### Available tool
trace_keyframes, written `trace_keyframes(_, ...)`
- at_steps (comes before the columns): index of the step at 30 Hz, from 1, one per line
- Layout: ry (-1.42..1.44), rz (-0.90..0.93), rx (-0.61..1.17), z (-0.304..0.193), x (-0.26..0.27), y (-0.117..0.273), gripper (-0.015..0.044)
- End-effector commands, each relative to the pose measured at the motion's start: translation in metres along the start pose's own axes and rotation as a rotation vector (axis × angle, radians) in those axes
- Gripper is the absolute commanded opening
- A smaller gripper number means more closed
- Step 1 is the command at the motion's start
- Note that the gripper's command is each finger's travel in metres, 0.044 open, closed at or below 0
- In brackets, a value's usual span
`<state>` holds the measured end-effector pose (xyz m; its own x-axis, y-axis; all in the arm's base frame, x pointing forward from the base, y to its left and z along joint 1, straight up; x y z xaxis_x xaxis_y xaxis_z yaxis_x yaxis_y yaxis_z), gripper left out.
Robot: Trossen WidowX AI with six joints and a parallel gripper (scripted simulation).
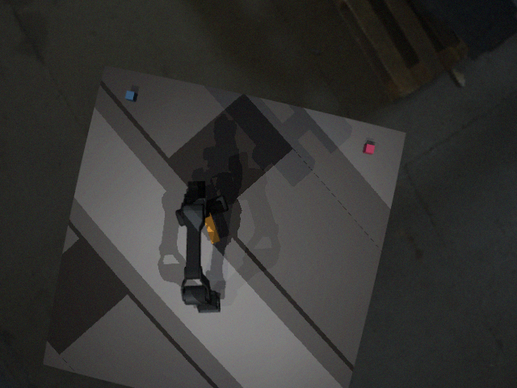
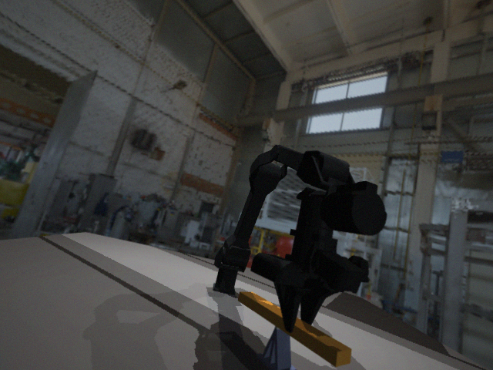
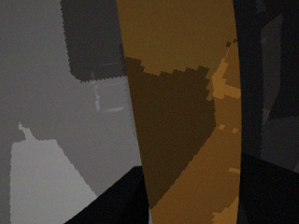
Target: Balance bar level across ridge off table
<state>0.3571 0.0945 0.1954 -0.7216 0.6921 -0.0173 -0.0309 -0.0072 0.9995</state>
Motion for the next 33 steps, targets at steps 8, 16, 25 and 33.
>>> trace_keyframes(8, 0.000, 0.000, 0.000, 0.0000, 0.0000, 0.0000, 0.0170)
trace_keyframes(16, 0.000, 0.000, 0.000, 0.0000, 0.0000, 0.0000, 0.0172)
trace_keyframes(25, 0.000, 0.000, 0.000, 0.0000, 0.0000, 0.0000, 0.0185)
trace_keyframes(33, 0.000, 0.000, 0.000, 0.0000, 0.0000, 0.0000, 0.0185)
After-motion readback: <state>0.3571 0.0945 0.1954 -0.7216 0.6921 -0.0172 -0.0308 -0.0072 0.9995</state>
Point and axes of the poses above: the point midway between the two fingers, 35 mm back from their tips, its own y axis back along the fingers, its own x axis across the jaws, z = x × y, the point moved 9 cm from there along y, back along the fingers, and after that the axes turned 15 degrees about y, right-handed, at the moved point
